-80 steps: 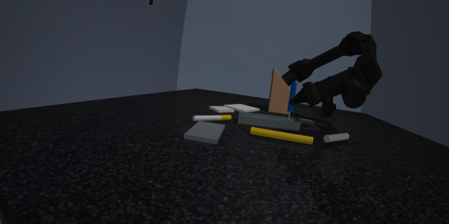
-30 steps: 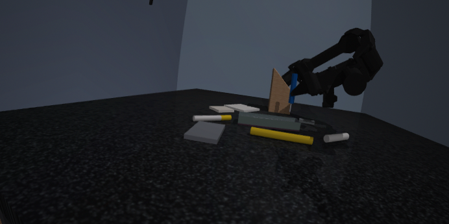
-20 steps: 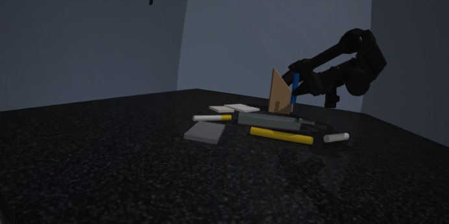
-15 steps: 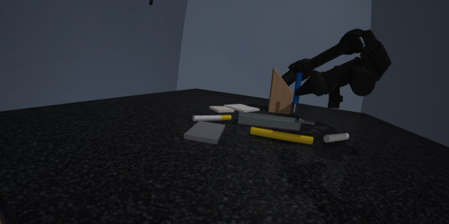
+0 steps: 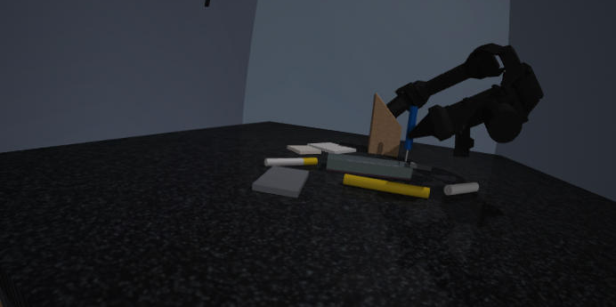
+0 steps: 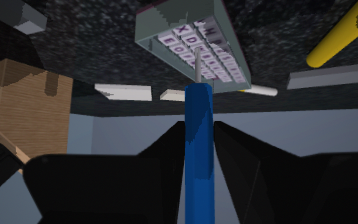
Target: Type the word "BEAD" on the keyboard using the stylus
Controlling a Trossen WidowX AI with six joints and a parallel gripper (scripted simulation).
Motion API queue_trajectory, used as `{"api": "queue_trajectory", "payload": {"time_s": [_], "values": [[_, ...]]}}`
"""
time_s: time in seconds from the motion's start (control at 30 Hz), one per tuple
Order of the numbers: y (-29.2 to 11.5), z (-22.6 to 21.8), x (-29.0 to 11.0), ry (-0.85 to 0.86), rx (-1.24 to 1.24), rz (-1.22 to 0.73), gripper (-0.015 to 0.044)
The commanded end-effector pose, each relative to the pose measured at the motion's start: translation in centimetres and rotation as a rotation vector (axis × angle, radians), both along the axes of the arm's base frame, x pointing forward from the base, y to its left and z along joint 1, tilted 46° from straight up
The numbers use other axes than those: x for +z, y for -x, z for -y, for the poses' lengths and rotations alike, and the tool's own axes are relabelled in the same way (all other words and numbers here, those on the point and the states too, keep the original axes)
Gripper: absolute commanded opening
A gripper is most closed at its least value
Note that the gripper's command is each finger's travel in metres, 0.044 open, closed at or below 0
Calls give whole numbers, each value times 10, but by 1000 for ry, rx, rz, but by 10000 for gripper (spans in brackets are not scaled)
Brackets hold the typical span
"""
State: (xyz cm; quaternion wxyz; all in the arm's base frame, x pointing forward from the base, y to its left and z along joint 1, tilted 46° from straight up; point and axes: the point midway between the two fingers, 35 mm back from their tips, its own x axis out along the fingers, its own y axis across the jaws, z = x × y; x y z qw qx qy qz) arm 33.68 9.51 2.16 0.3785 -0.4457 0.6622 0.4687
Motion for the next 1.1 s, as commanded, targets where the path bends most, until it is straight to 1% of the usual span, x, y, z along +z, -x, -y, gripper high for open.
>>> {"api": "queue_trajectory", "payload": {"time_s": [0.0, 0.43, 0.53, 1.07], "values": [[-1, -3, -3, -3, -6, 3, 0], [-1, -3, -3, -3, -6, 3, 0], [-2, -4, -3, -3, -6, 3, 79], [-4, -6, -4, -3, -6, 3, 81]]}}
